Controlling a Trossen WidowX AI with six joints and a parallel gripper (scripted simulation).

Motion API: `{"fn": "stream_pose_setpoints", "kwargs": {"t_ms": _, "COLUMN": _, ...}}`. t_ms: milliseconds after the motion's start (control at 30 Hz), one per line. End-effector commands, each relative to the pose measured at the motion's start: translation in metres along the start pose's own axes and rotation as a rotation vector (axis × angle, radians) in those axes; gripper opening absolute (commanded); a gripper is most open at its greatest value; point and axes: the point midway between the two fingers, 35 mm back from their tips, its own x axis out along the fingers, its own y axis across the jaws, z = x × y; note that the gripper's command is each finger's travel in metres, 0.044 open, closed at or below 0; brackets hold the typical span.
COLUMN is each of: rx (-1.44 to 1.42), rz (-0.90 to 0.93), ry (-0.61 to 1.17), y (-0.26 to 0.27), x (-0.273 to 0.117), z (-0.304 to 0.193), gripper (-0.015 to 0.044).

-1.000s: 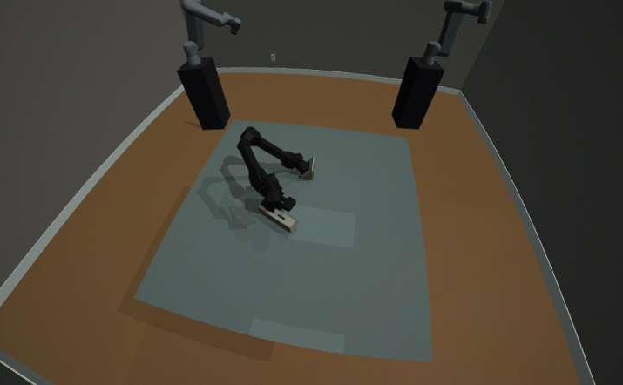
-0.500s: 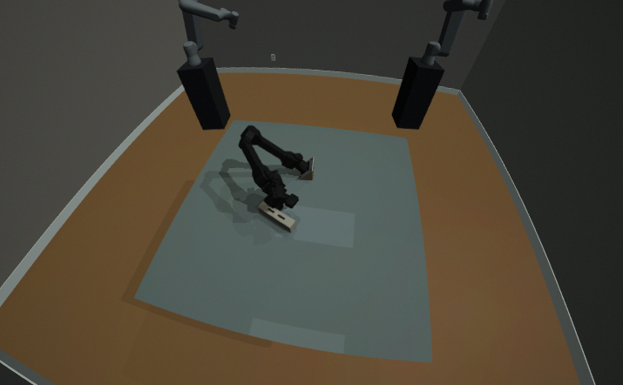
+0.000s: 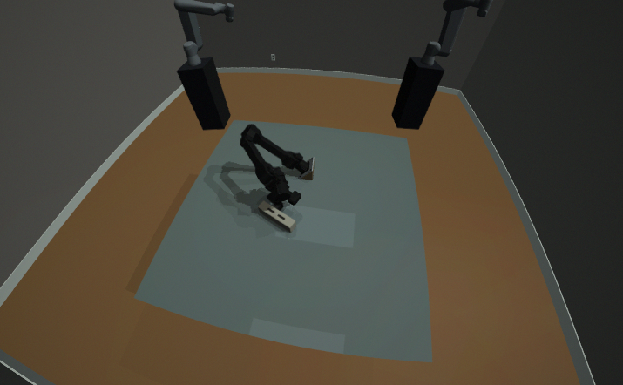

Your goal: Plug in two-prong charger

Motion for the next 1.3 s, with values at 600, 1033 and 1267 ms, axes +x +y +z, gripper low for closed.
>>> {"fn": "stream_pose_setpoints", "kwargs": {"t_ms": 600, "rx": -0.133, "rz": 0.030, "ry": -0.605, "y": 0.001, "x": -0.076, "z": 0.005, "gripper": 0.0440}}
{"fn": "stream_pose_setpoints", "kwargs": {"t_ms": 1033, "rx": -0.133, "rz": 0.030, "ry": -0.605, "y": 0.001, "x": -0.076, "z": 0.005, "gripper": 0.0440}}
{"fn": "stream_pose_setpoints", "kwargs": {"t_ms": 1267, "rx": -0.133, "rz": 0.030, "ry": -0.605, "y": 0.001, "x": -0.076, "z": 0.005, "gripper": 0.0440}}
